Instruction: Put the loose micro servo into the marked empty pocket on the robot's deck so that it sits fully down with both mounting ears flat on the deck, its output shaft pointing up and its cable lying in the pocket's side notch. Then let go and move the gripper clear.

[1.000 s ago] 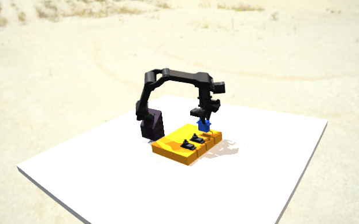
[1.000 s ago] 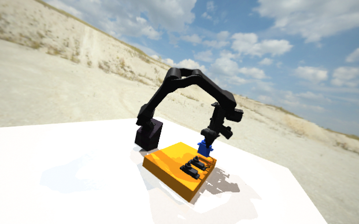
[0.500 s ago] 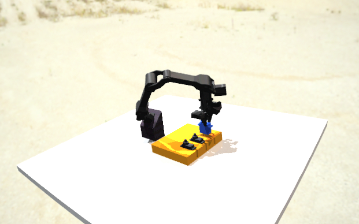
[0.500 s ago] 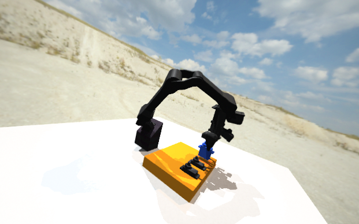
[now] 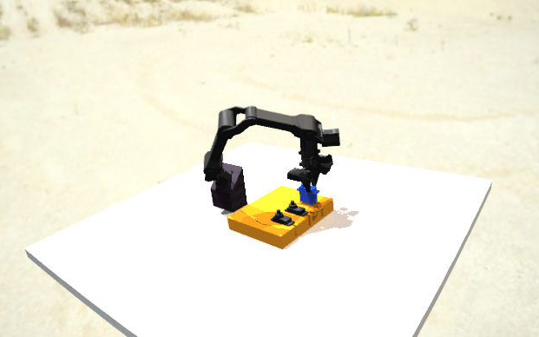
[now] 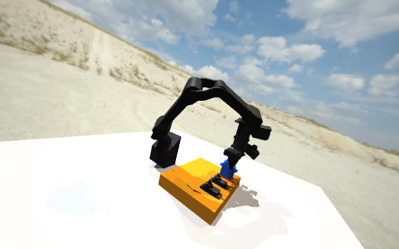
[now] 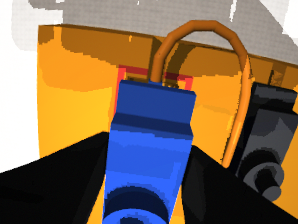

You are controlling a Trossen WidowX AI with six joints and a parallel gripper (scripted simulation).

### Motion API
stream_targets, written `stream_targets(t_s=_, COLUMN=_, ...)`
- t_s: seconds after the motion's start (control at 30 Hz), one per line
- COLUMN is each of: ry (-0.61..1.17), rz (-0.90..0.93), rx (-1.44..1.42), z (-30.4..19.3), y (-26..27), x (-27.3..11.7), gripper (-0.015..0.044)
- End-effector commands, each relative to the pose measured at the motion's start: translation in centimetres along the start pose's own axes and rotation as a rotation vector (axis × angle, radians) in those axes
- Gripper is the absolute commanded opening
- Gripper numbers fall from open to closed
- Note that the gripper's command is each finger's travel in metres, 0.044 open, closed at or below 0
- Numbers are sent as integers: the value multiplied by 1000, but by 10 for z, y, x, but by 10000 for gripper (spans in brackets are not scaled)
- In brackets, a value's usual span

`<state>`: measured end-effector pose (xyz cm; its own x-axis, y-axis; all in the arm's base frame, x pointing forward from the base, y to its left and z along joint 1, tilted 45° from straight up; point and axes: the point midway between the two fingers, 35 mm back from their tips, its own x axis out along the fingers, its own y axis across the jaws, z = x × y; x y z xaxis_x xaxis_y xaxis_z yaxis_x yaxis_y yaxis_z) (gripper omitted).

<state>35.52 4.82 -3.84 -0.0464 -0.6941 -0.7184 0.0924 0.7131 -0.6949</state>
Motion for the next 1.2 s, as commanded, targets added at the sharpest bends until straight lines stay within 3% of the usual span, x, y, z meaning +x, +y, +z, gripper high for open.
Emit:
stream_targets(t_s=0.0, ry=-7, rz=-3, rx=-6, z=1, y=0, x=2, gripper=0)
stream_targets(t_s=1.17, ry=-7, rz=-4, rx=-6, z=1, y=0, x=38, gripper=0)
